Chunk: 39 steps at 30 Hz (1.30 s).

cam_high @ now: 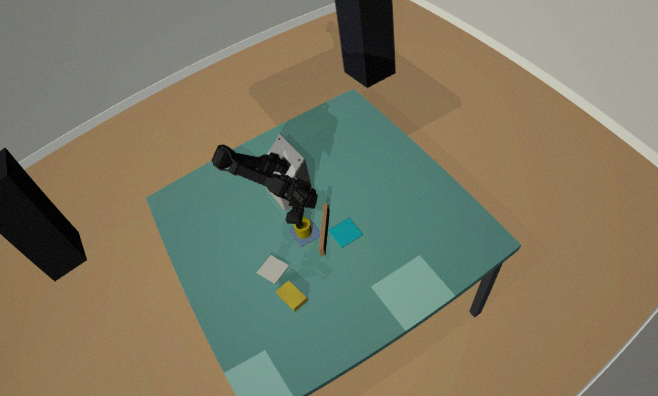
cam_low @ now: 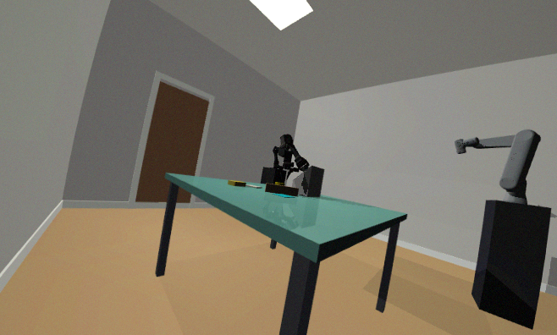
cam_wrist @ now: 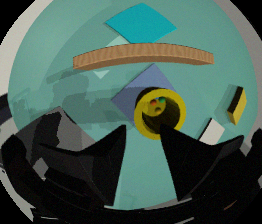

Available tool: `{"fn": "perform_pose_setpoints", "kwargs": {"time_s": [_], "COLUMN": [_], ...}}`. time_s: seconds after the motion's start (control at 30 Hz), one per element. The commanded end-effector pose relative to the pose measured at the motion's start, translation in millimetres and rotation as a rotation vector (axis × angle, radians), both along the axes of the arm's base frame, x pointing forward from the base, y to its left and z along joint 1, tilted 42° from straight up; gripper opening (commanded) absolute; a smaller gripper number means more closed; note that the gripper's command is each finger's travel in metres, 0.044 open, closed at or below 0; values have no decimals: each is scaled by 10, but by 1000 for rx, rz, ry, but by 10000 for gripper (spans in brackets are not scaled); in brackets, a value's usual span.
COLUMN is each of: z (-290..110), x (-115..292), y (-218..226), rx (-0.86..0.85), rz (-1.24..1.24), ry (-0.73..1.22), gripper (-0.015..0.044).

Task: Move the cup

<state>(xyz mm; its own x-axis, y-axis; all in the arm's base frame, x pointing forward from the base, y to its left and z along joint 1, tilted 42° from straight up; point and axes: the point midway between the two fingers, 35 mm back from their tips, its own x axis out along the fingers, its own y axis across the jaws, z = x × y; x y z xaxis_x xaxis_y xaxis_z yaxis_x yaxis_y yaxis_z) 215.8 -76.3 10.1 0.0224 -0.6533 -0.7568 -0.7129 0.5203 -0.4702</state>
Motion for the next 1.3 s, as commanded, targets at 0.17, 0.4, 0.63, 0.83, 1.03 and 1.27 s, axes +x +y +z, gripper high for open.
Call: {"fn": "perform_pose_setpoints", "kwargs": {"time_s": [0.17, 0.4, 0.63, 0.83, 1.03, 1.27], "z": [-25, -107, -196, -271, -342, -421], "x": [-44, -32, -26, -27, -32, -45], "y": [-19, -84, -158, -225, -292, -371], "rx": [-17, -15, -14, -14, -15, -18], "rz": [14, 14, 14, 14, 14, 14], "ry": [35, 35, 35, 35, 35, 36], "gripper": [167, 167, 167, 167, 167, 167]}}
